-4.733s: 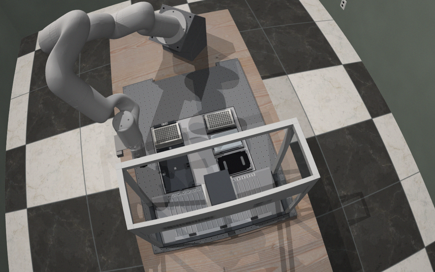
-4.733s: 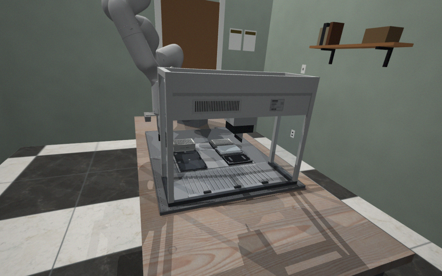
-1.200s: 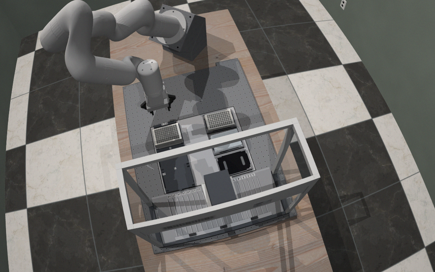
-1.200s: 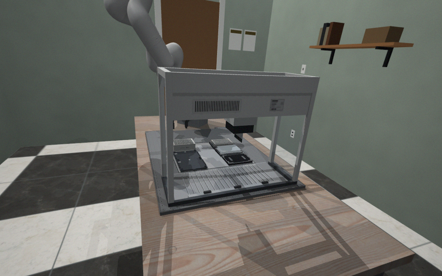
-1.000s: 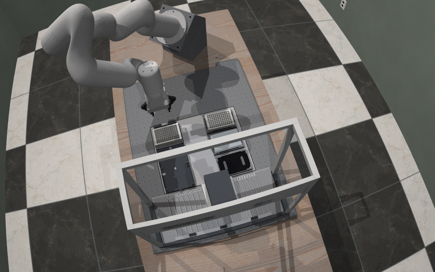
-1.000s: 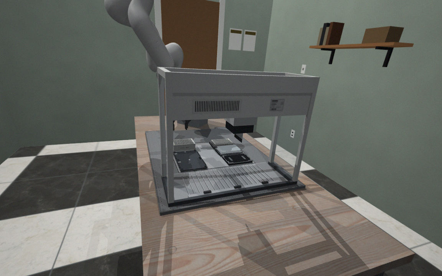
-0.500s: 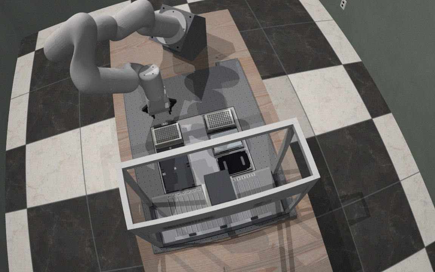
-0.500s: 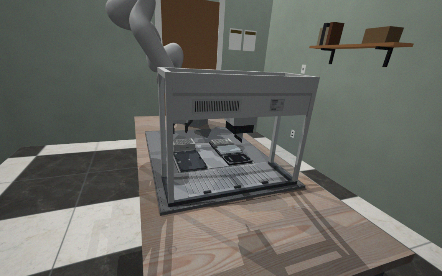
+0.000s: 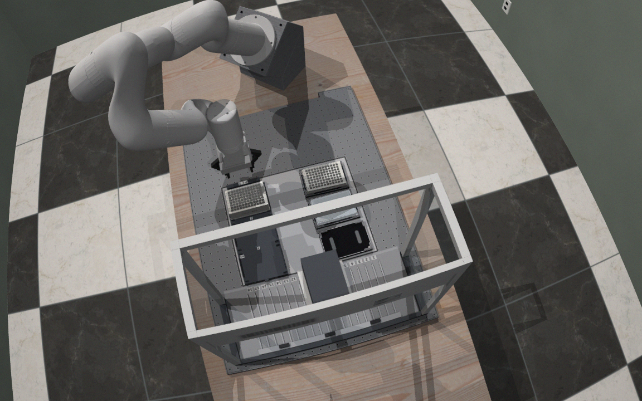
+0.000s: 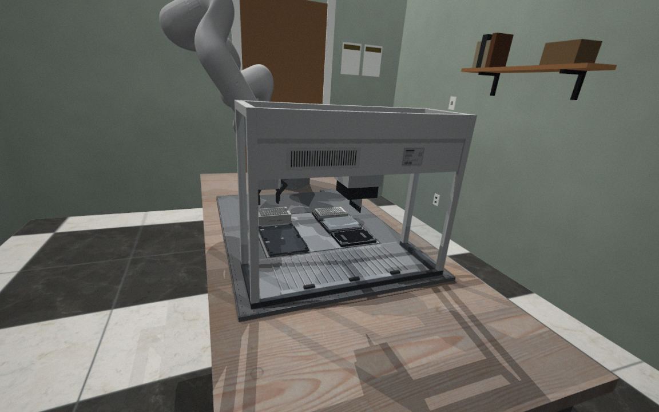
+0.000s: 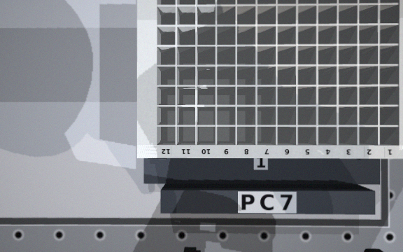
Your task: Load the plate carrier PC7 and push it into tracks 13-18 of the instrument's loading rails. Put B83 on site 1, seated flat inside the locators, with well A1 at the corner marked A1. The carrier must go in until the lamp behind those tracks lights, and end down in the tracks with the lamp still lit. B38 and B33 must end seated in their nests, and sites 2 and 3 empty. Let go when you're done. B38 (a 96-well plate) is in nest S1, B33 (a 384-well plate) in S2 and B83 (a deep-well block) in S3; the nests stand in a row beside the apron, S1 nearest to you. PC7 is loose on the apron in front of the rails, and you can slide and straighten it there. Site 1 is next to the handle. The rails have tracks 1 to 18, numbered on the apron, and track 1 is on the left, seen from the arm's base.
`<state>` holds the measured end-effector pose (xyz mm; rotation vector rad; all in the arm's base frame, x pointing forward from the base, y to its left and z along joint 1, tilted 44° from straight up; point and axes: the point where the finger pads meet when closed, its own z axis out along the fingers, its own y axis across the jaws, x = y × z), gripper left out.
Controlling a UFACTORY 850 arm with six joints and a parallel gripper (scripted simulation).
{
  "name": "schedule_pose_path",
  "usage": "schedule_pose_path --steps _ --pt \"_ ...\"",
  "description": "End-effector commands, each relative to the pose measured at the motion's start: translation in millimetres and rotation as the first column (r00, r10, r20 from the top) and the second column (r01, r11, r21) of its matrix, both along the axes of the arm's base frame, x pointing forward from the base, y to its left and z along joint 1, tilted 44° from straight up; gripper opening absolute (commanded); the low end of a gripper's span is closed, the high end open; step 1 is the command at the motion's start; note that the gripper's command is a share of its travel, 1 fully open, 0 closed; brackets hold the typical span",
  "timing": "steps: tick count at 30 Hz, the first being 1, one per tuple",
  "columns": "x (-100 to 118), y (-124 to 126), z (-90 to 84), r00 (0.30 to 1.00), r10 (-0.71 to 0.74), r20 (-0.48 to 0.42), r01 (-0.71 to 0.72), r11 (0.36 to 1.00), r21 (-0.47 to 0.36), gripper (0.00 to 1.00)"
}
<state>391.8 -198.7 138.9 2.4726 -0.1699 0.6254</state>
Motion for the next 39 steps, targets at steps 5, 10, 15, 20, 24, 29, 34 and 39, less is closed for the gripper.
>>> schedule_pose_path --steps 5,10,15,20,24,29,34,39 --pt "5.3 -7.3 -9.4 1.0 0.0 0.0 0.0 1.0 0.0 0.82" --pt "8.6 -12.0 -15.5 1.0 0.0 0.0 0.0 1.0 0.0 0.82" --pt "9.4 -13.1 -16.9 1.0 0.0 0.0 0.0 1.0 0.0 0.82" --pt "9.4 -13.1 -16.9 1.0 0.0 0.0 0.0 1.0 0.0 0.82" --pt "10.2 -14.2 -18.3 1.0 0.0 0.0 0.0 1.0 0.0 0.82" --pt "11.0 -15.4 -19.8 1.0 0.0 0.0 0.0 1.0 0.0 0.82" --pt "12.3 -17.2 -22.2 1.0 0.0 0.0 0.0 1.0 0.0 0.82" --pt "13.6 -19.1 -24.6 1.0 0.0 0.0 0.0 1.0 0.0 0.82"
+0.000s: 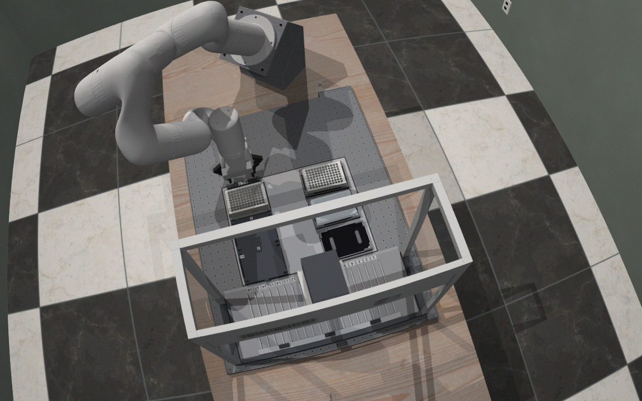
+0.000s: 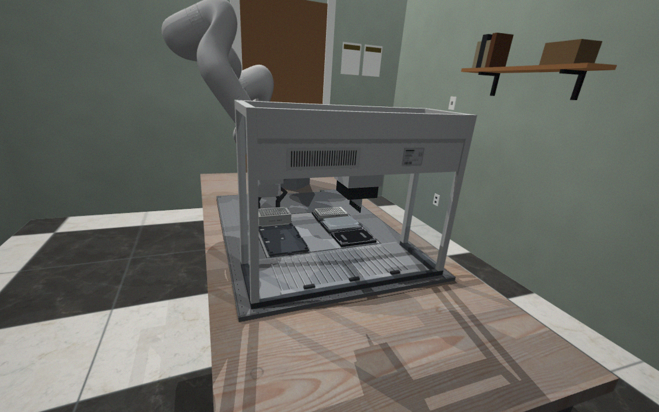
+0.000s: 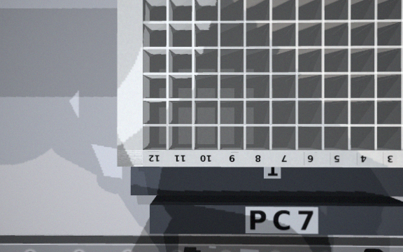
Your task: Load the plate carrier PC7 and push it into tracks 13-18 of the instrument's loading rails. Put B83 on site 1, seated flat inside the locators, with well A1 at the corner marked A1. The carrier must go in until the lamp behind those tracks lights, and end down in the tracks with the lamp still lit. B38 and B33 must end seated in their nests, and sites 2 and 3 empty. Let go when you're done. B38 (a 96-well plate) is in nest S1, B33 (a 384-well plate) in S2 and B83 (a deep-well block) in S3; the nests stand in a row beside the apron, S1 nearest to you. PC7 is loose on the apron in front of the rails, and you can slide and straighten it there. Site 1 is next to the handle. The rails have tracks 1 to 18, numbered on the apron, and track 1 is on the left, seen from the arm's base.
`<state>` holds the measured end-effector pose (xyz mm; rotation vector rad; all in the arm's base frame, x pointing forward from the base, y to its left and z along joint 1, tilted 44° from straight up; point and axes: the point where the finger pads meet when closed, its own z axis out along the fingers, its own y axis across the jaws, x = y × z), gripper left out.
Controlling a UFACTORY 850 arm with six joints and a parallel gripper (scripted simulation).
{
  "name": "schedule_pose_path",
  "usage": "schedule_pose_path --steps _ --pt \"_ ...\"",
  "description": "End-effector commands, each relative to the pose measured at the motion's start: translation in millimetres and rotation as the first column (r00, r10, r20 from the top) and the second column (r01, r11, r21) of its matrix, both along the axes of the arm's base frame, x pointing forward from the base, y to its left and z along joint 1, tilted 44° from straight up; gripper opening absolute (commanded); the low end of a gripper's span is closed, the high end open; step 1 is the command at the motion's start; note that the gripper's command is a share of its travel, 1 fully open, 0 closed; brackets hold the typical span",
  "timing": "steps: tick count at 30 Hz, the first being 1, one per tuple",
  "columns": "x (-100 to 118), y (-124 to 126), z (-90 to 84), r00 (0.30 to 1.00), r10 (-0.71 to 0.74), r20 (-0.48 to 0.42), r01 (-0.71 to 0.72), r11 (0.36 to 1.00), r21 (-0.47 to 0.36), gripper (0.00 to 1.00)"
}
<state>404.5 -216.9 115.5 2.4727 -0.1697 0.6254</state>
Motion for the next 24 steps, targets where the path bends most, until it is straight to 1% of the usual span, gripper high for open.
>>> schedule_pose_path --steps 1,16,24 --pt "1.1 -1.3 -1.7 1.0 0.0 0.0 0.0 1.0 0.0 0.82" --pt "4.5 -6.2 -8.0 1.0 0.0 0.0 0.0 1.0 0.0 0.82" --pt "4.5 -6.2 -8.0 1.0 0.0 0.0 0.0 1.0 0.0 0.82"
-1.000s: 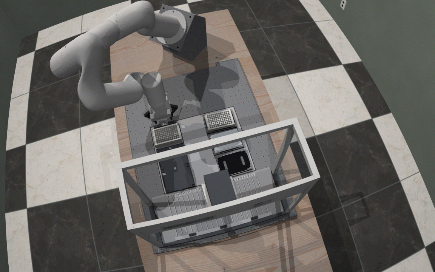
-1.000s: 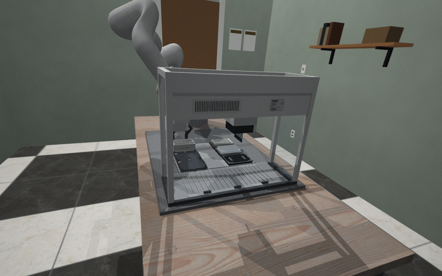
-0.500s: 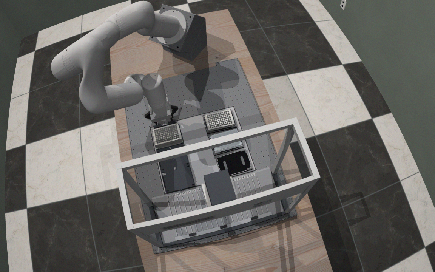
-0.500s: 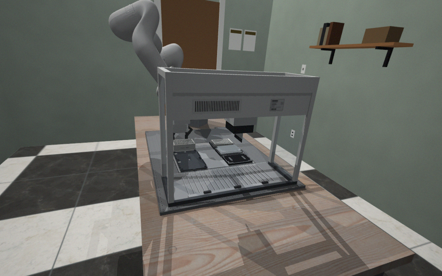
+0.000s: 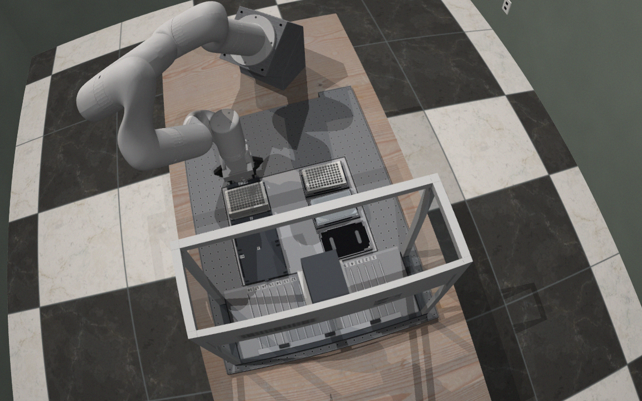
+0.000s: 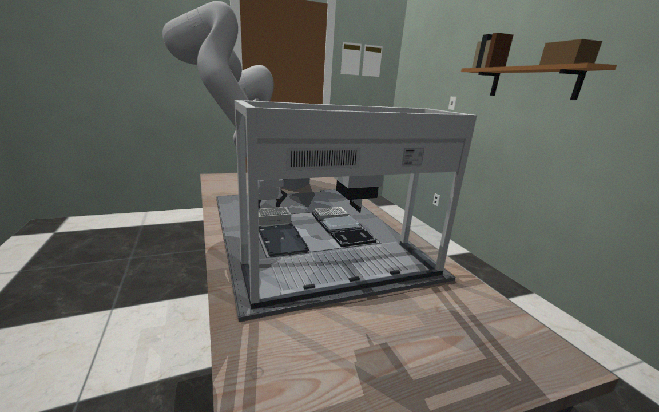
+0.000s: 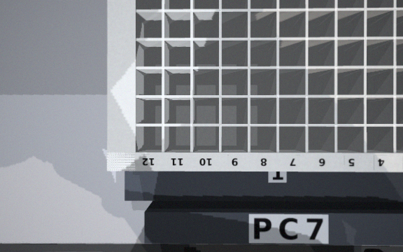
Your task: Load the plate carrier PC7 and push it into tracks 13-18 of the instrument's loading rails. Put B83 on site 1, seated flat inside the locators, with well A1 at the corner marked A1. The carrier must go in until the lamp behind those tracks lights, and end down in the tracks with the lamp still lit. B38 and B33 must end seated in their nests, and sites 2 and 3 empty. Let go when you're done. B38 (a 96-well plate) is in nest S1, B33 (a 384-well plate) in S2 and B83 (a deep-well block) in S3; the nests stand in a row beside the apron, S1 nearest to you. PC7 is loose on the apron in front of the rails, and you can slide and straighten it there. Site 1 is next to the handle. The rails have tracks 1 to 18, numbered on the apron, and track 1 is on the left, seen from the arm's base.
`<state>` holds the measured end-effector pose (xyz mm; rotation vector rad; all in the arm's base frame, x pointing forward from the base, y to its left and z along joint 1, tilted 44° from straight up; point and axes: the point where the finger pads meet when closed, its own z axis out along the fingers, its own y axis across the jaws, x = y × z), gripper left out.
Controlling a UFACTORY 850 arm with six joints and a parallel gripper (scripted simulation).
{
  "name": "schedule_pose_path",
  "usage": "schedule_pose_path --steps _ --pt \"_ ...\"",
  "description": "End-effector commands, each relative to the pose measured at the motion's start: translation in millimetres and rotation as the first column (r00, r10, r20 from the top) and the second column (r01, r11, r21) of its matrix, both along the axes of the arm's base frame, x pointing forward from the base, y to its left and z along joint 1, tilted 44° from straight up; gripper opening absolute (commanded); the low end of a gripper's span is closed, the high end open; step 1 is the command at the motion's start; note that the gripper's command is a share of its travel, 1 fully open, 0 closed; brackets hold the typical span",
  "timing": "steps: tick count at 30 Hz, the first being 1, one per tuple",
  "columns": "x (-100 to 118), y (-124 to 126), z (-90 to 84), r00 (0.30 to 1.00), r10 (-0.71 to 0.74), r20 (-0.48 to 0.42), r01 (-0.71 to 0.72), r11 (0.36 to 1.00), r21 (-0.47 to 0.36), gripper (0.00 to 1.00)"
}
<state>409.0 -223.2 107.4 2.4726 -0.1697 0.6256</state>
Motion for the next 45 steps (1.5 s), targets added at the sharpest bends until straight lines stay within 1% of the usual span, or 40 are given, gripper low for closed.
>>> schedule_pose_path --steps 1,45 --pt "0.0 0.1 0.2 1.0 0.0 0.0 0.0 1.0 0.0 0.82" --pt "33.7 0.8 18.1 1.0 0.0 0.0 0.0 1.0 0.0 0.82"
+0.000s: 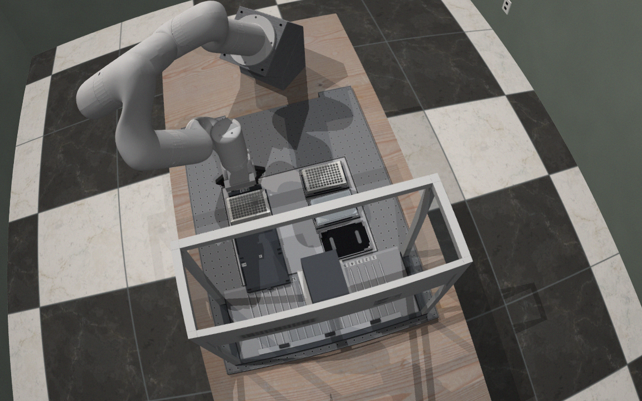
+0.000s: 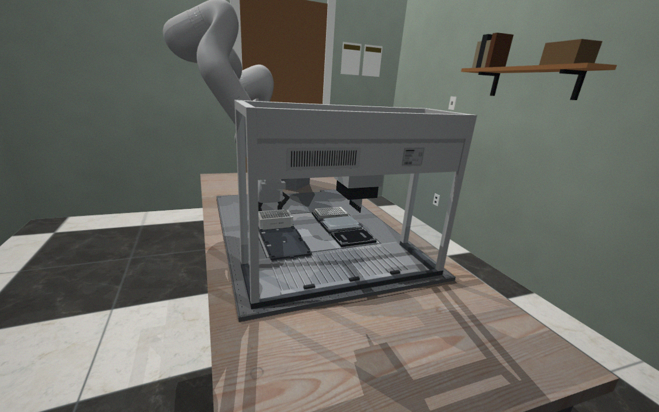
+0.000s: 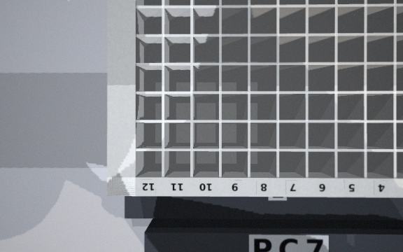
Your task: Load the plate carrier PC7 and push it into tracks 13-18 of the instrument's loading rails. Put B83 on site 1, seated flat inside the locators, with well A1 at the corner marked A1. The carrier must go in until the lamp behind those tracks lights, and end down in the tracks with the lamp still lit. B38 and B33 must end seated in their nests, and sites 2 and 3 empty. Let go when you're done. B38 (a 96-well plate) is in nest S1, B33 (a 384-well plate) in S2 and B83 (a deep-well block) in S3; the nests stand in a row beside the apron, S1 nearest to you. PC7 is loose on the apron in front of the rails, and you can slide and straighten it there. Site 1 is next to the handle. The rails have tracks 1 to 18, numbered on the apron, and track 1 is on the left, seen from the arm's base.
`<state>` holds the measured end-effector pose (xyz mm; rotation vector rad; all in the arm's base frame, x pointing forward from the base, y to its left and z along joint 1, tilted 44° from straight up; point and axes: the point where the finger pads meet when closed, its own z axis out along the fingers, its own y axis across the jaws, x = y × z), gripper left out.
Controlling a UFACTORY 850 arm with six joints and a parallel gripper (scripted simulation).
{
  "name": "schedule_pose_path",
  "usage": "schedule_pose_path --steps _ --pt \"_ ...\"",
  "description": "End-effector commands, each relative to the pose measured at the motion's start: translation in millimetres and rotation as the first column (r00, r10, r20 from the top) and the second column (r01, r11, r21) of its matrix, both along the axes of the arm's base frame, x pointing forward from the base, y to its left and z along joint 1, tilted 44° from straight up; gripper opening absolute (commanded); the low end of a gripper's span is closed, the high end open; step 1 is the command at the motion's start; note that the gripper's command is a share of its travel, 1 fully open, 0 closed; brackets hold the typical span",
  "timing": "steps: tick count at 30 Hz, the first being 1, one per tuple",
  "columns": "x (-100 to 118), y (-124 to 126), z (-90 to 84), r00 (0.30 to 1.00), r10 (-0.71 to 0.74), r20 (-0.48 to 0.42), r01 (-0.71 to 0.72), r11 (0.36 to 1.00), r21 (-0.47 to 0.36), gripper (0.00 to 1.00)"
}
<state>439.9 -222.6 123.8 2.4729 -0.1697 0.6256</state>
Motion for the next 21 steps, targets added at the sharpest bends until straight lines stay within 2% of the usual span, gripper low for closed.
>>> schedule_pose_path --steps 1,21 --pt "3.7 0.2 2.2 1.0 0.0 0.001 0.0 1.0 0.0 0.82" --pt "19.6 0.5 10.7 1.0 0.0 0.001 0.0 1.0 0.0 0.82"
